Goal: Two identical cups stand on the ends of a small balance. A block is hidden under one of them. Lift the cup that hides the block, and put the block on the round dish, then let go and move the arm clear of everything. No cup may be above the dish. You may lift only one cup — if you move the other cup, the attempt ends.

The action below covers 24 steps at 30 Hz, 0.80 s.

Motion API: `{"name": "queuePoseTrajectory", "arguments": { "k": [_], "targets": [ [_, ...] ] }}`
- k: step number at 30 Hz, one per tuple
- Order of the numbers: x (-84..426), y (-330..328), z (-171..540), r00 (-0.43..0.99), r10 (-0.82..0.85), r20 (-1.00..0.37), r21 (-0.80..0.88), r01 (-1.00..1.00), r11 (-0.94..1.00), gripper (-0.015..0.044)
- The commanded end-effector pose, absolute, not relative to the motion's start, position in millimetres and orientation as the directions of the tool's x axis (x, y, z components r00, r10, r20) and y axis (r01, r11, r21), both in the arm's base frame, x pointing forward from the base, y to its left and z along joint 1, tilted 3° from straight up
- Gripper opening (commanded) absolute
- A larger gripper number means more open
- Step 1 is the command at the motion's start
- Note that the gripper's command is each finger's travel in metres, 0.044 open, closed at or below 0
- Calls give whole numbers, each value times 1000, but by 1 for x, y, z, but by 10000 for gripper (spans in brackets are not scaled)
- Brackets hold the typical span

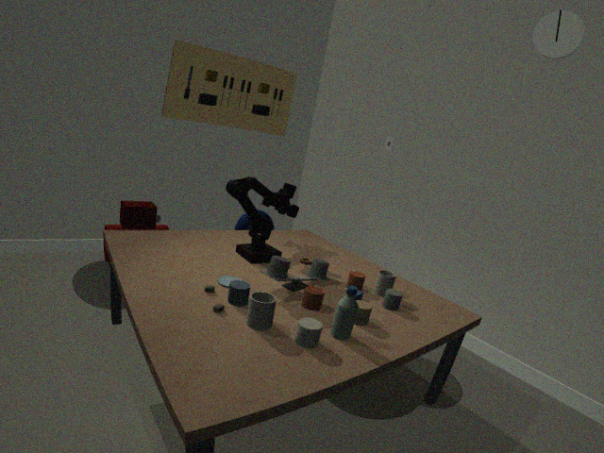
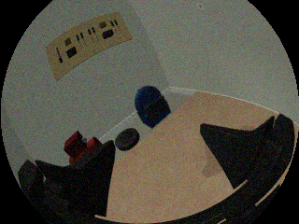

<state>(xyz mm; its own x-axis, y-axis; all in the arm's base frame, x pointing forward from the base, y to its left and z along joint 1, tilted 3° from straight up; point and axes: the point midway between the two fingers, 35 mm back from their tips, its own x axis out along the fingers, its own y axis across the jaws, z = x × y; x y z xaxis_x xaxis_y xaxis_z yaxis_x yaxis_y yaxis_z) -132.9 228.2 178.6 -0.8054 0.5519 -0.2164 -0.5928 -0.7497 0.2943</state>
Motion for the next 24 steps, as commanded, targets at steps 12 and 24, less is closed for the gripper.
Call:
{"name": "queuePoseTrajectory", "arguments": {
  "k": [12, 24],
  "targets": [
    [-12, 266, 186, -407, 856, -320, 249, -908, -338, 440],
    [86, 247, 192, -24, 912, -409, 205, -977, 67, 440]
  ]
}}
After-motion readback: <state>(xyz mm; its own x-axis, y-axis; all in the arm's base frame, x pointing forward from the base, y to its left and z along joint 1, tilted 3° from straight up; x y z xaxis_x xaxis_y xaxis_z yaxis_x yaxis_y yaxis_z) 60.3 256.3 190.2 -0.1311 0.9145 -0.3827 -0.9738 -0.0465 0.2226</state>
